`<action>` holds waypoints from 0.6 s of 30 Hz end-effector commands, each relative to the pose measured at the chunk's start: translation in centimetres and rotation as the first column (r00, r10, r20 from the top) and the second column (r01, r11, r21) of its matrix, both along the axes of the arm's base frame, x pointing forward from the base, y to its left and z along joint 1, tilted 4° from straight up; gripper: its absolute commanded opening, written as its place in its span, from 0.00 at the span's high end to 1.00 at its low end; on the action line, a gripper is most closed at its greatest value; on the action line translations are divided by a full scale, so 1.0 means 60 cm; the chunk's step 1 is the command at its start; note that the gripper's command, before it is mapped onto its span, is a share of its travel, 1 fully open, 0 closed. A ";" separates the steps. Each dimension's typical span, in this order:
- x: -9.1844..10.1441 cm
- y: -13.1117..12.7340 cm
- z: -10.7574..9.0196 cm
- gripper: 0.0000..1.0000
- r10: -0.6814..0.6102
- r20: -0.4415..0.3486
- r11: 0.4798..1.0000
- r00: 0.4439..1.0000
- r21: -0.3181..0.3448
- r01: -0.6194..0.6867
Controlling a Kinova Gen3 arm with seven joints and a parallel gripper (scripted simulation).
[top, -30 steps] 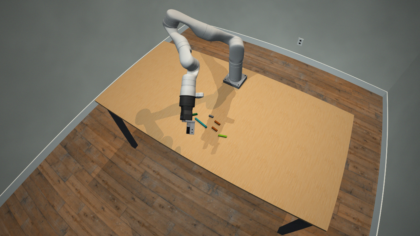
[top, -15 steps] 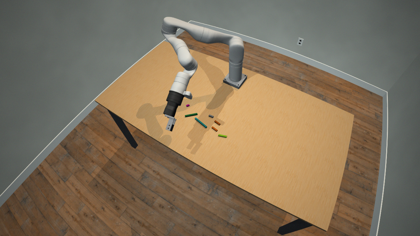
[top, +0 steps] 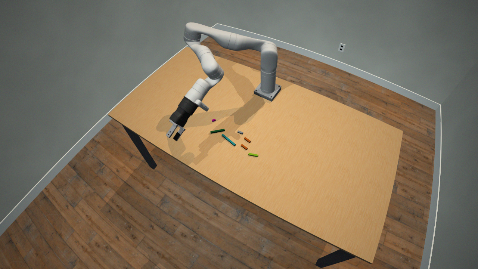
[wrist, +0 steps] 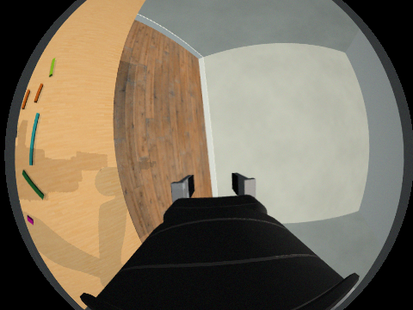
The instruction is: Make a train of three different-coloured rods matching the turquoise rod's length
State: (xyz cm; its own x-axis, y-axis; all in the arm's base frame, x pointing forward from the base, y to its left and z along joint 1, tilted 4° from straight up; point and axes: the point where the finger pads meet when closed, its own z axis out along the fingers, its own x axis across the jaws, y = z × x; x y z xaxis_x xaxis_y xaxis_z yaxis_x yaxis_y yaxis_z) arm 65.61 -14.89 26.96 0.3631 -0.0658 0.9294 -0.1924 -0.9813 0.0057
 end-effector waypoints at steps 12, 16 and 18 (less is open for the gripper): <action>-0.053 -0.139 -0.025 0.00 -0.333 -0.036 0.922 0.942 0.197 0.334; -0.079 -0.176 -0.042 0.00 -0.428 -0.069 0.866 0.901 0.254 0.431; -0.079 -0.176 -0.042 0.00 -0.428 -0.069 0.866 0.901 0.254 0.431</action>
